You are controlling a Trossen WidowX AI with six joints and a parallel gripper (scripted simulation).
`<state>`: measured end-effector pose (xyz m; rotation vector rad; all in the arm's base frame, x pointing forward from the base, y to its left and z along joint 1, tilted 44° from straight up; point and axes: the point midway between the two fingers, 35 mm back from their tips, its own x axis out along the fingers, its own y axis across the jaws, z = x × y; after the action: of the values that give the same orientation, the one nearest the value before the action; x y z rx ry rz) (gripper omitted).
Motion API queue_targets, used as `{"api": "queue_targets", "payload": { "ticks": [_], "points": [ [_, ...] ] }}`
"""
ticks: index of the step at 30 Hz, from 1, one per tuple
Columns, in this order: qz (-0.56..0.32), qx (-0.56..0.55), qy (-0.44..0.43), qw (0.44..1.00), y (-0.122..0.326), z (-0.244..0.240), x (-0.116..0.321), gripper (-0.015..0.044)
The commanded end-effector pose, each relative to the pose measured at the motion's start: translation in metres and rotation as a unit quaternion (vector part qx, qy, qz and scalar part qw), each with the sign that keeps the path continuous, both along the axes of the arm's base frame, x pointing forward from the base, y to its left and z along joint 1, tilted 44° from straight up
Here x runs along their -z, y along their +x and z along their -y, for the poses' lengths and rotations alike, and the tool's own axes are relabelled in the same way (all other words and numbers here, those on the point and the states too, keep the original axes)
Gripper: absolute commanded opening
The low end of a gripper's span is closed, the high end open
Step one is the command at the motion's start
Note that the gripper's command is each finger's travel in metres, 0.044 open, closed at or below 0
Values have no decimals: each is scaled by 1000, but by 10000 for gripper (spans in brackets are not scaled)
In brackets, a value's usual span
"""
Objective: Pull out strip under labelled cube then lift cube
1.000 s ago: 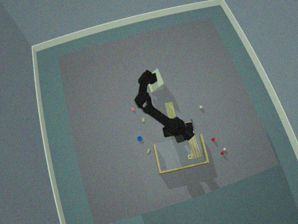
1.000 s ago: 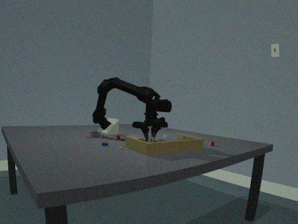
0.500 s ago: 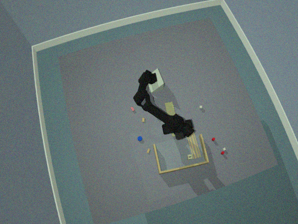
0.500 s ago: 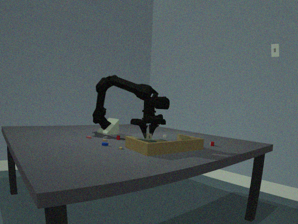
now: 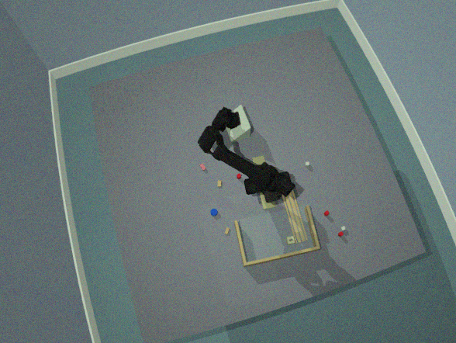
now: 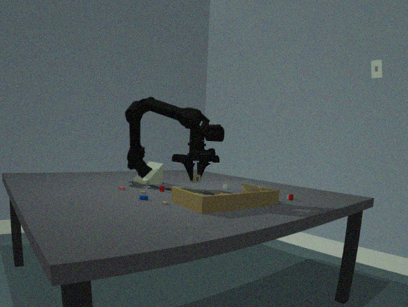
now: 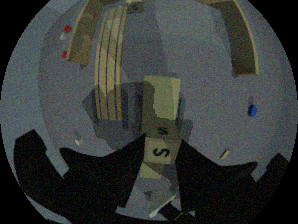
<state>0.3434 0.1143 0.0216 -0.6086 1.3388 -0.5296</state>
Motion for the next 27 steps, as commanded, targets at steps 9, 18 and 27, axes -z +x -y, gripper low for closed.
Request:
{"api": "queue_targets", "payload": {
  "ticks": [9, 18, 27],
  "points": [
    [-3, 2, 1, 1000, -40, 8, -1, 0],
    [-3, 2, 0, 1000, -56, 11, -3, 0],
    [-4, 2, 1, 1000, -61, -11, -26, 0]
  ]
}}
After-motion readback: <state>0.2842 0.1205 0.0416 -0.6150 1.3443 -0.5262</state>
